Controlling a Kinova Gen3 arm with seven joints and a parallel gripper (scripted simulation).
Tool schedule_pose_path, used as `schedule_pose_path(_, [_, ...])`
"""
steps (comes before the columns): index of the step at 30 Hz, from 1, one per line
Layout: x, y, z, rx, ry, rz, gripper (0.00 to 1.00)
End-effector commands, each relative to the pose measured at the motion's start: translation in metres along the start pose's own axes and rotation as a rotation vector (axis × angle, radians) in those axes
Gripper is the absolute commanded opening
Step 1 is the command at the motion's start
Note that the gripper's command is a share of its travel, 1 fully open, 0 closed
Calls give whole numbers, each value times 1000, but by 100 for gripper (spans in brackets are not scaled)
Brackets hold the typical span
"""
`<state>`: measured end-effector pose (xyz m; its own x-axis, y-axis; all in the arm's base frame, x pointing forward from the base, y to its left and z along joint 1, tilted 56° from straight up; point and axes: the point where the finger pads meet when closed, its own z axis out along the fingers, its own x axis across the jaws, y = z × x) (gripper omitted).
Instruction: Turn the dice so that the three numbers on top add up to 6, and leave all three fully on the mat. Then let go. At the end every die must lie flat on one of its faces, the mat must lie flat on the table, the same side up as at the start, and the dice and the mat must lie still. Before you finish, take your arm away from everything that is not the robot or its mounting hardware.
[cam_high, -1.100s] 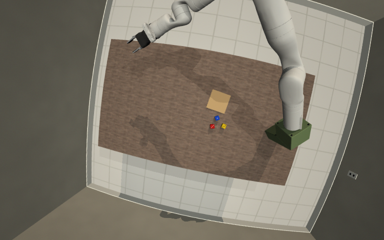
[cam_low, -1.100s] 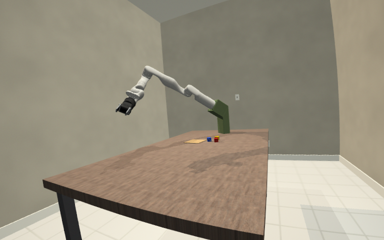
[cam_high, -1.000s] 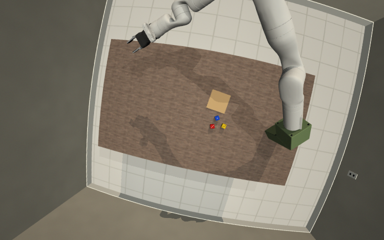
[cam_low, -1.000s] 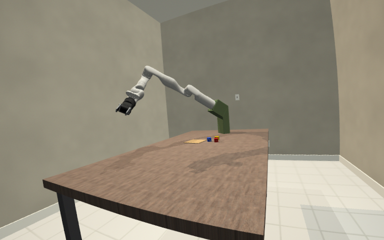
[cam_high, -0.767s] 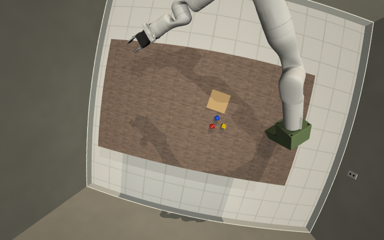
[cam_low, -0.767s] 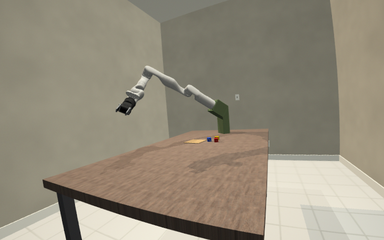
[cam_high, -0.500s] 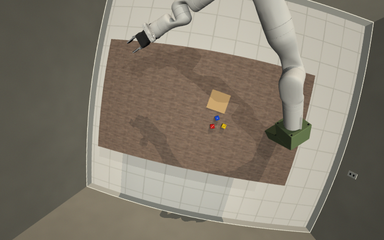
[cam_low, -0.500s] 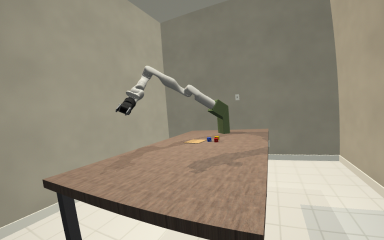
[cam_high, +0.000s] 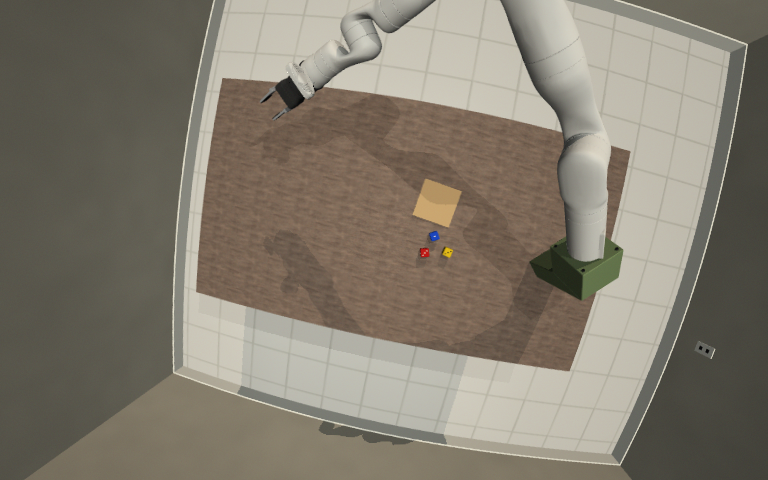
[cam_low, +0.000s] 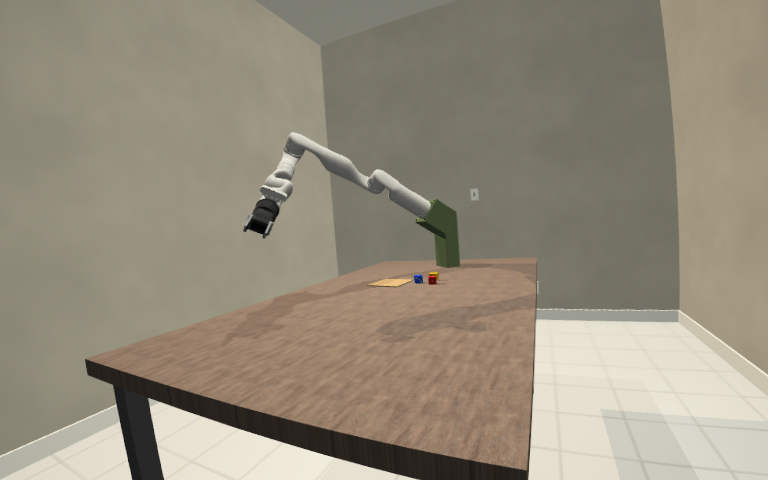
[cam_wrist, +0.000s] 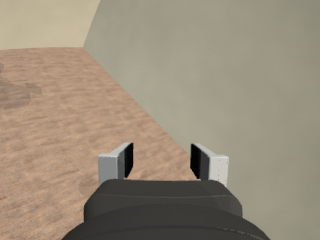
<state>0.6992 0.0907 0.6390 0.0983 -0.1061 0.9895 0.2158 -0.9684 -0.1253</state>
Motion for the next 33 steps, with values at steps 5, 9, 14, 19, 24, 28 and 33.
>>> schedule_pose_path(5, [-56,-12,17,-14,-90,-40,100])
schedule_pose_path(9, [-117,-21,27,-38,-191,-105,100])
schedule_pose_path(14, [-192,-32,30,-60,-317,-199,100])
schedule_pose_path(19, [-232,-38,27,-67,-386,-259,100])
schedule_pose_path(24, [-315,-49,11,-75,-534,-405,100])
schedule_pose_path(28, [-355,-54,-2,-74,-610,-491,100])
schedule_pose_path(33, [-411,-58,-27,-68,-721,-633,100])
